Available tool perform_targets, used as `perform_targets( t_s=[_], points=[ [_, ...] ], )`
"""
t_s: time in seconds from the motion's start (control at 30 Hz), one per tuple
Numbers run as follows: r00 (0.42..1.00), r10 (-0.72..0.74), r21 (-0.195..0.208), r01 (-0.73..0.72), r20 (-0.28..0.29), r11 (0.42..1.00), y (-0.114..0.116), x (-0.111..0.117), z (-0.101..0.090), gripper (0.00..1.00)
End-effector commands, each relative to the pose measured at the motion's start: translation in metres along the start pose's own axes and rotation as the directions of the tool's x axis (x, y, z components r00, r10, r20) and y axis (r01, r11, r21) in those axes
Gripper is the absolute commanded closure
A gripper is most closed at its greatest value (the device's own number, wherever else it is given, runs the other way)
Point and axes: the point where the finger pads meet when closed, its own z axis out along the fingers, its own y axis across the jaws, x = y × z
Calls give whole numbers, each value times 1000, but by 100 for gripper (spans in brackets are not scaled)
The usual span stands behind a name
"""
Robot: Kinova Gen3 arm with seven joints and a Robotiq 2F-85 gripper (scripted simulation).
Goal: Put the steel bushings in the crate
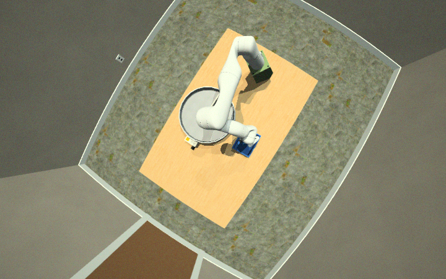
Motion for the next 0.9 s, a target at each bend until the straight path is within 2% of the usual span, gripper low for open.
perform_targets(
  t_s=[0.0,0.87],
  points=[
    [1000,0,-1,0,-1,1000,0,1,-2,81],
    [1000,0,-1,0,-1,1000,0,0,-11,81]
  ],
)
